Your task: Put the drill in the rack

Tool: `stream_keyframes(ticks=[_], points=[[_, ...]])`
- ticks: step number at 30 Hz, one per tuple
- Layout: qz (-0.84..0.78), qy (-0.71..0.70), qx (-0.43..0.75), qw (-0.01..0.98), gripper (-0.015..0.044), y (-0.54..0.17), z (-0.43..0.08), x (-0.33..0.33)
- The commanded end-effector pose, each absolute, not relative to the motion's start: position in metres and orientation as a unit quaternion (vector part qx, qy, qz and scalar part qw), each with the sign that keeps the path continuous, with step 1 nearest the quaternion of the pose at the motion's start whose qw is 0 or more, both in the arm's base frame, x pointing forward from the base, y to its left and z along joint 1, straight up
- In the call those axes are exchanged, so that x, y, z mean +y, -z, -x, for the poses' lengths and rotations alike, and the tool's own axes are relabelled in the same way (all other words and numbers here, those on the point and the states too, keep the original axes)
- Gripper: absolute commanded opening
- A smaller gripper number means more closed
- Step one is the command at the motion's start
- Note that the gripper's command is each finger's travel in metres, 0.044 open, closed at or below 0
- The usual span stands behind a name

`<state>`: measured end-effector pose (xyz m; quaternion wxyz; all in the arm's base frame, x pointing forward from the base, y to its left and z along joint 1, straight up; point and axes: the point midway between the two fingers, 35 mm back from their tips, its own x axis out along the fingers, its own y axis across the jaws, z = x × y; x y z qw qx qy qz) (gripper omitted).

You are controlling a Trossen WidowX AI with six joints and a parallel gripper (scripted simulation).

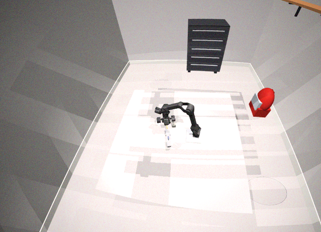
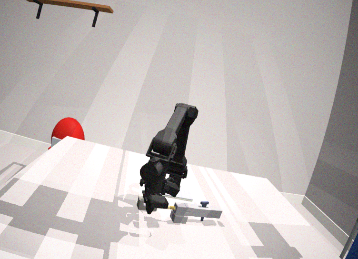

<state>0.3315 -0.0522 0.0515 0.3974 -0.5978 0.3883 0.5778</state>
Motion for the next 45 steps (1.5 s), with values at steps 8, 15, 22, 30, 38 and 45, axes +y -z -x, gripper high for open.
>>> stream_keyframes(ticks=[8,15,22,30,38,45], points=[[0.599,-0.577,0.389,0.396,0.0000,-0.053,-0.338,-0.068],[0.599,-0.577,0.389,0.396,0.0000,-0.054,-0.342,-0.079],[0.599,-0.577,0.389,0.396,0.0000,-0.058,-0.341,-0.079],[0.599,-0.577,0.389,0.396,0.0000,-0.062,-0.341,-0.078],[0.599,-0.577,0.389,0.396,0.0000,-0.067,-0.341,-0.077],[0.599,-0.577,0.389,0.396,0.0000,-0.071,-0.340,-0.077]])
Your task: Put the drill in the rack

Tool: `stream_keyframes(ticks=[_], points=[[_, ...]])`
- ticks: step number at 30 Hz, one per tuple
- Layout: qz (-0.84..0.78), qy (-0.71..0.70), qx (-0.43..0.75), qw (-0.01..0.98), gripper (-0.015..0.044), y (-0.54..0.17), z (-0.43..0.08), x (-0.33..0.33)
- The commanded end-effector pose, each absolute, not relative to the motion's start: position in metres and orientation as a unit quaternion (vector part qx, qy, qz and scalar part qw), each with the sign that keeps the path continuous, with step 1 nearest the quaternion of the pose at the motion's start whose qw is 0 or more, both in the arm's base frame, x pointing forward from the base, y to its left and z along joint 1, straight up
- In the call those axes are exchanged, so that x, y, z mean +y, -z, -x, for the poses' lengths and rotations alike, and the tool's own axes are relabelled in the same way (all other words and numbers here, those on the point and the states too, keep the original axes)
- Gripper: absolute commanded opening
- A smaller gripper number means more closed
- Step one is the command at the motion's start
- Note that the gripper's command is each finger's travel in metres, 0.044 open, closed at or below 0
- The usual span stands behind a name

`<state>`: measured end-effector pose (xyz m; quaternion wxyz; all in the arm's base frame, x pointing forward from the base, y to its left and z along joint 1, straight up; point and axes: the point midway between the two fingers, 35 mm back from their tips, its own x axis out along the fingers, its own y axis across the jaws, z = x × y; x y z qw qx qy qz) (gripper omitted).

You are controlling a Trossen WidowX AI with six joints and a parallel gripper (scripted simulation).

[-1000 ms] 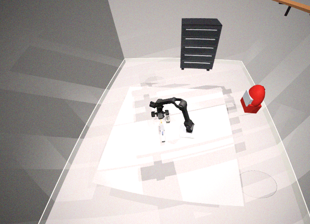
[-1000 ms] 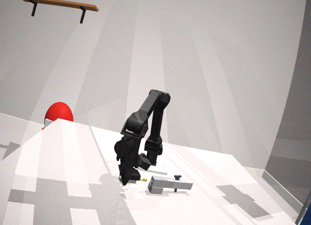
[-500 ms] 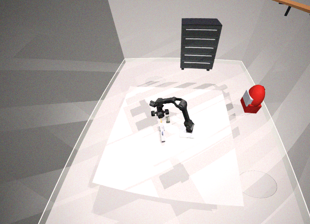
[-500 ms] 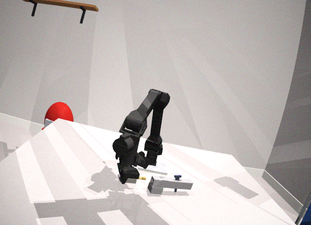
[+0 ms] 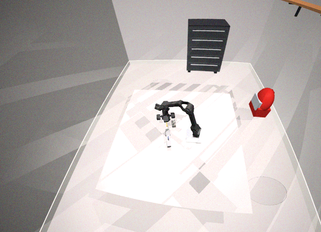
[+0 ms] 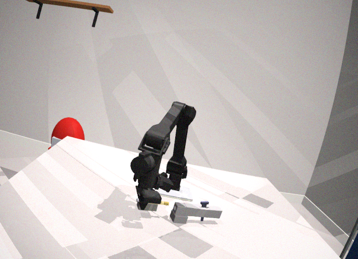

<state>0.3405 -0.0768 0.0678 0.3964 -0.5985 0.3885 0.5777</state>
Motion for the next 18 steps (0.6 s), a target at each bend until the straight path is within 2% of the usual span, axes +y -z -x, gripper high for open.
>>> stream_keyframes(ticks=[1,18], points=[[0.599,-0.577,0.389,0.396,0.0000,-0.0712,-0.3404,-0.0767],[0.599,-0.577,0.389,0.396,0.0000,-0.0803,-0.3396,-0.0758]])
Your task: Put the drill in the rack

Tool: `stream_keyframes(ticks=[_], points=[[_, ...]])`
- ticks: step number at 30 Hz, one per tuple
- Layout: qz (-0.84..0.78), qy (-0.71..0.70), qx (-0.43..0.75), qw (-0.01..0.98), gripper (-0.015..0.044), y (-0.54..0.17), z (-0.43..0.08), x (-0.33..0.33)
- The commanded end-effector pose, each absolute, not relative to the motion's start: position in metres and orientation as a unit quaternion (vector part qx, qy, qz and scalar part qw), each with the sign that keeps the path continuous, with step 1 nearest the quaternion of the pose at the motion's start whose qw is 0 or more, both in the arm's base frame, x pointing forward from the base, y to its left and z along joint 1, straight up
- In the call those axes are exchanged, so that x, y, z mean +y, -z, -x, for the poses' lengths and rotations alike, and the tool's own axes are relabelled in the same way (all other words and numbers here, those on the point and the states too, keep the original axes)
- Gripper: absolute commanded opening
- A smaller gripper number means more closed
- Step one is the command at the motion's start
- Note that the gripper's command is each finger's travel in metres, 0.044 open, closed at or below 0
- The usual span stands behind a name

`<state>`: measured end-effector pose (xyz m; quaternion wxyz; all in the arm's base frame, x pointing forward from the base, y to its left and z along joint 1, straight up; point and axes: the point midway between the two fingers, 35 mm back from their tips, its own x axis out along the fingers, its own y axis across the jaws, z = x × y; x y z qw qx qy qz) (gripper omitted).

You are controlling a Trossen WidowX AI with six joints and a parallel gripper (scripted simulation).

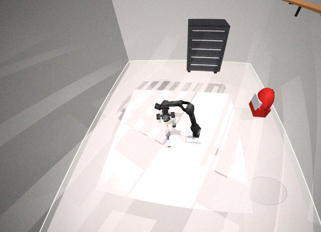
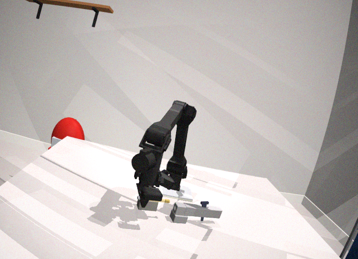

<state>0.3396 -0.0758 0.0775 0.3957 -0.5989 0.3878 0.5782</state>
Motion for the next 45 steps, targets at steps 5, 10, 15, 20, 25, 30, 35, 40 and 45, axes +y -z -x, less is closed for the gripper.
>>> stream_keyframes(ticks=[5,10,15,20,25,30,35,40,45], points=[[0.599,-0.577,0.389,0.396,0.0000,-0.083,-0.339,-0.076],[0.599,-0.577,0.389,0.396,0.0000,-0.086,-0.339,-0.075],[0.599,-0.577,0.389,0.396,0.0000,-0.088,-0.339,-0.075],[0.599,-0.577,0.389,0.396,0.0000,-0.091,-0.339,-0.075],[0.599,-0.577,0.389,0.396,0.0000,-0.093,-0.339,-0.075],[0.599,-0.577,0.389,0.396,0.0000,-0.096,-0.339,-0.075],[0.599,-0.577,0.389,0.396,0.0000,-0.096,-0.336,-0.077],[0.599,-0.577,0.389,0.396,0.0000,-0.094,-0.328,-0.081],[0.599,-0.578,0.389,0.395,0.0000,-0.092,-0.321,-0.086]])
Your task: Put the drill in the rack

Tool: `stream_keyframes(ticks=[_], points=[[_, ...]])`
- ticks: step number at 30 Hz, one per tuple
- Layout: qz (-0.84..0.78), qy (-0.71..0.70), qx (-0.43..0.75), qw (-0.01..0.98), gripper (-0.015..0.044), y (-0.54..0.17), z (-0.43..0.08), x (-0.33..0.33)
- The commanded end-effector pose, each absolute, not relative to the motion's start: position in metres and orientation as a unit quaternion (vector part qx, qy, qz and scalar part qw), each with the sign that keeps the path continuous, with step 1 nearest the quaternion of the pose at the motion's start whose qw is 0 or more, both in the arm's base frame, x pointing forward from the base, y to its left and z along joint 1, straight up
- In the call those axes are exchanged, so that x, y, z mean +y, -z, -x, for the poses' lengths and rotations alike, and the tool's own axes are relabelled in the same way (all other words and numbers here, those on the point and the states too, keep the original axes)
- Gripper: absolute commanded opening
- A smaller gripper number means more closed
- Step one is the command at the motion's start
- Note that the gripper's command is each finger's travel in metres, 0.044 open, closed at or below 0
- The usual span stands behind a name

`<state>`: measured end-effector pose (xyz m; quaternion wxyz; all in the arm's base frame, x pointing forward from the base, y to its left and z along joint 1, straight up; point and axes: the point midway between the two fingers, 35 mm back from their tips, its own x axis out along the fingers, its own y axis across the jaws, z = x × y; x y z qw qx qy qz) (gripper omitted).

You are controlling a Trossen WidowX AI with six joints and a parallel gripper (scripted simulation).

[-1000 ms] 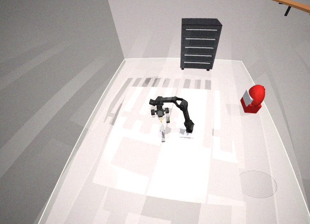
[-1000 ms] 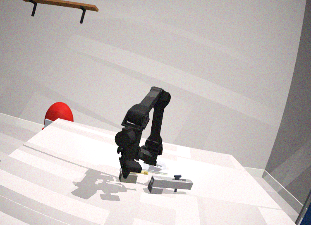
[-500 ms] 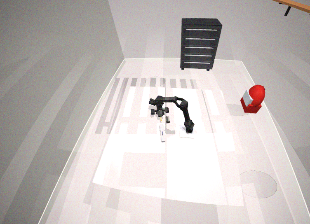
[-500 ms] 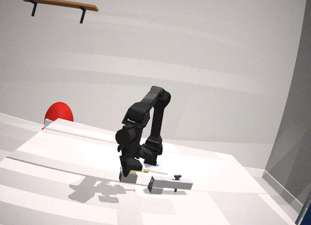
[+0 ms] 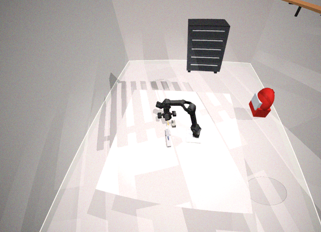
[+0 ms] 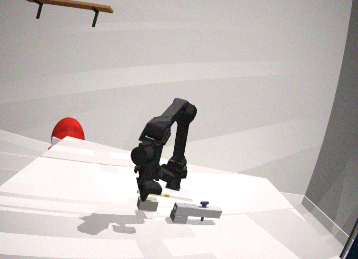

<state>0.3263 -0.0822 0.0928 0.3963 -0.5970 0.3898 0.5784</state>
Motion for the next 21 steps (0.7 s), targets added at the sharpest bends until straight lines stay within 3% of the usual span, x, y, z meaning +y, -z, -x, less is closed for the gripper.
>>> stream_keyframes(ticks=[1,21], points=[[0.599,-0.578,0.389,0.395,0.0000,-0.092,-0.320,-0.086],[0.598,-0.578,0.390,0.395,0.0000,-0.088,-0.294,-0.103]])
